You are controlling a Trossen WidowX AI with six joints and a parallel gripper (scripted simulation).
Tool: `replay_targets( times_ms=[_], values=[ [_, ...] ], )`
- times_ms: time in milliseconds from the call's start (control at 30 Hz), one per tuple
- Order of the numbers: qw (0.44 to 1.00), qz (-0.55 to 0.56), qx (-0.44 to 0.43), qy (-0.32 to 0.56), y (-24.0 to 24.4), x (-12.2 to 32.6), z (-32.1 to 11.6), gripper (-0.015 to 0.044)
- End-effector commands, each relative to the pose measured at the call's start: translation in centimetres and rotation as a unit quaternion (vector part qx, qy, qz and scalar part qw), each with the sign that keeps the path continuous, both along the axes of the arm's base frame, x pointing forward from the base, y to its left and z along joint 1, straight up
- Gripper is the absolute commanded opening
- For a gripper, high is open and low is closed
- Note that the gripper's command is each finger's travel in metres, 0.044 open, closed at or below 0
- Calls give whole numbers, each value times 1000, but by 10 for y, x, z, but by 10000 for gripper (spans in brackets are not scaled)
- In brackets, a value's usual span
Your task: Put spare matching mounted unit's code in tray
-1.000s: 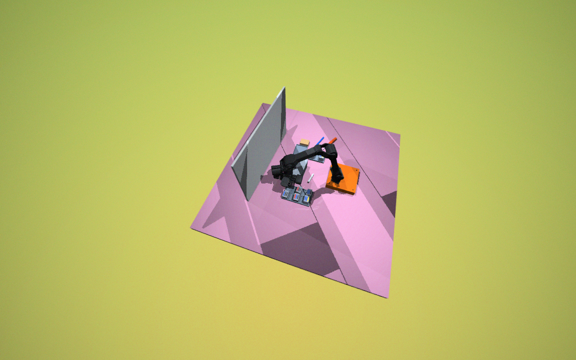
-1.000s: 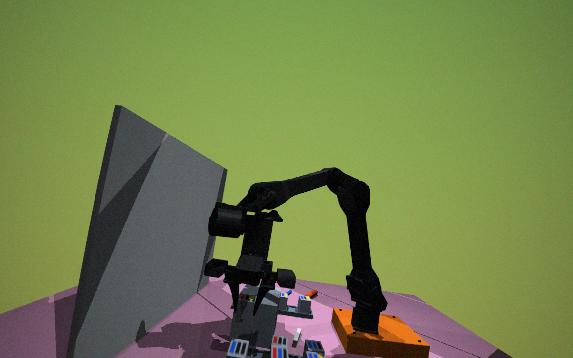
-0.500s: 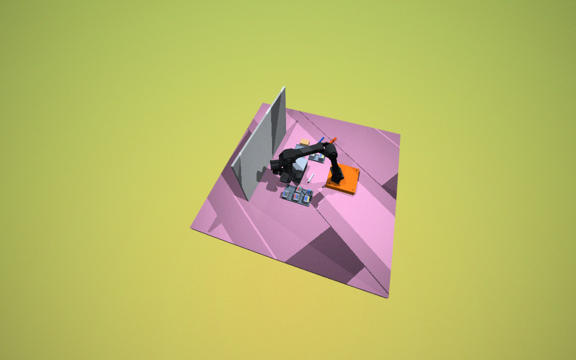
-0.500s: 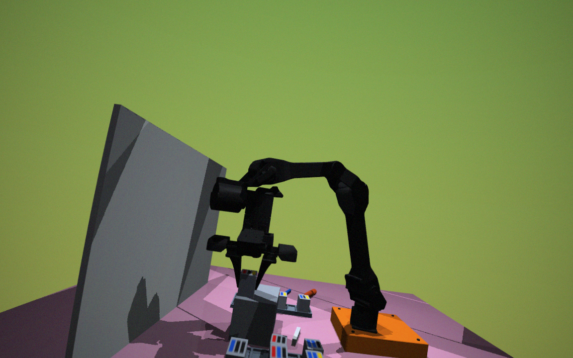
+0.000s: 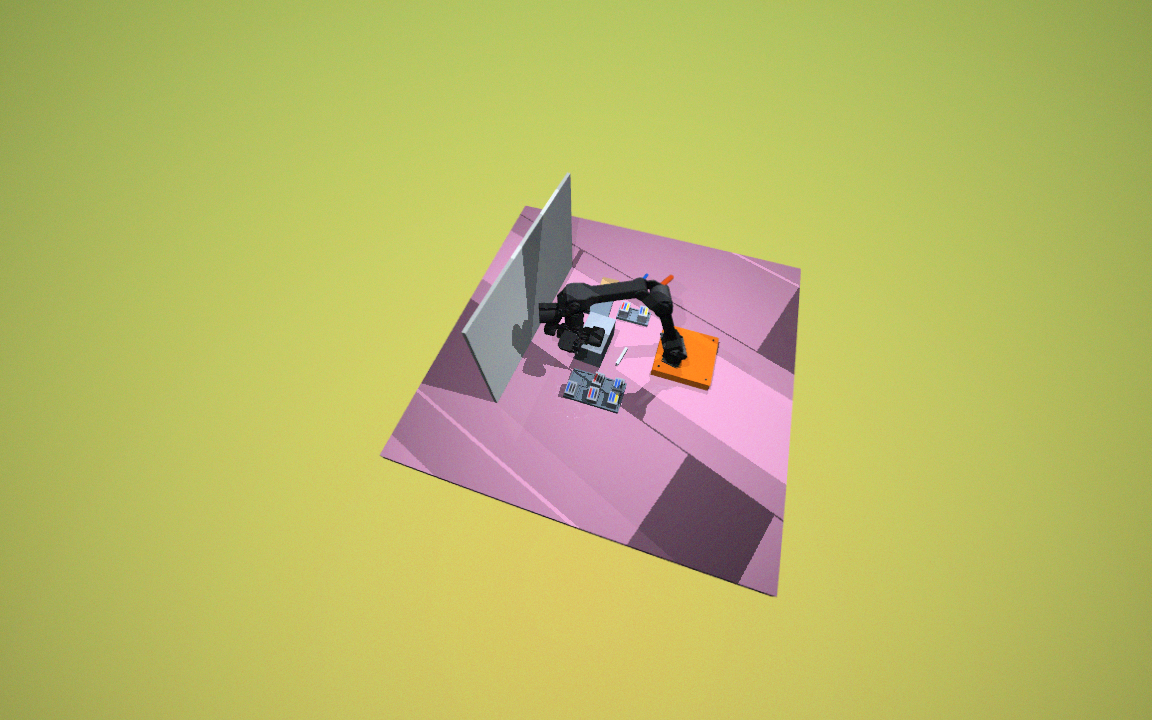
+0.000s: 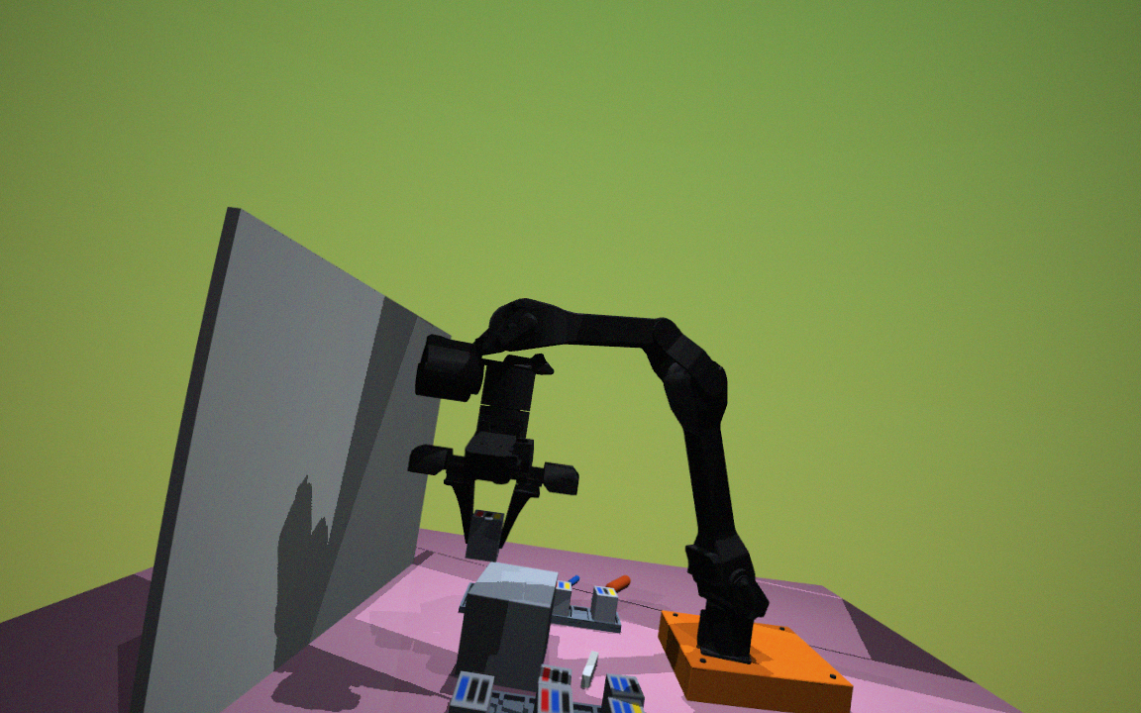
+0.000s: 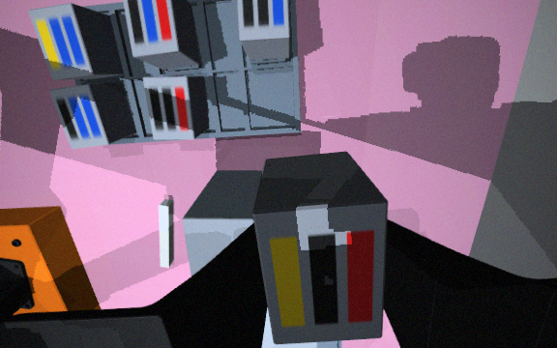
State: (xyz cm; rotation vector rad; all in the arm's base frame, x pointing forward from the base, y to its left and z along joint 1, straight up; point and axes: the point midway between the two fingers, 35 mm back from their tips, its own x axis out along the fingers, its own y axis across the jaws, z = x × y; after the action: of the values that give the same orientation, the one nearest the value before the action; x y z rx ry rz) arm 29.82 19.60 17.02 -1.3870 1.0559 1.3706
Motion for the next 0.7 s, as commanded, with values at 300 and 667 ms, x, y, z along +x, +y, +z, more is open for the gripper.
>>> replay_targets(
  times_ms=[300, 667],
  values=[
    [1000, -3, -2, -6, -66, 41, 3, 0],
    [1000, -17, -9, -11, -132, 62, 4, 0]
  ],
)
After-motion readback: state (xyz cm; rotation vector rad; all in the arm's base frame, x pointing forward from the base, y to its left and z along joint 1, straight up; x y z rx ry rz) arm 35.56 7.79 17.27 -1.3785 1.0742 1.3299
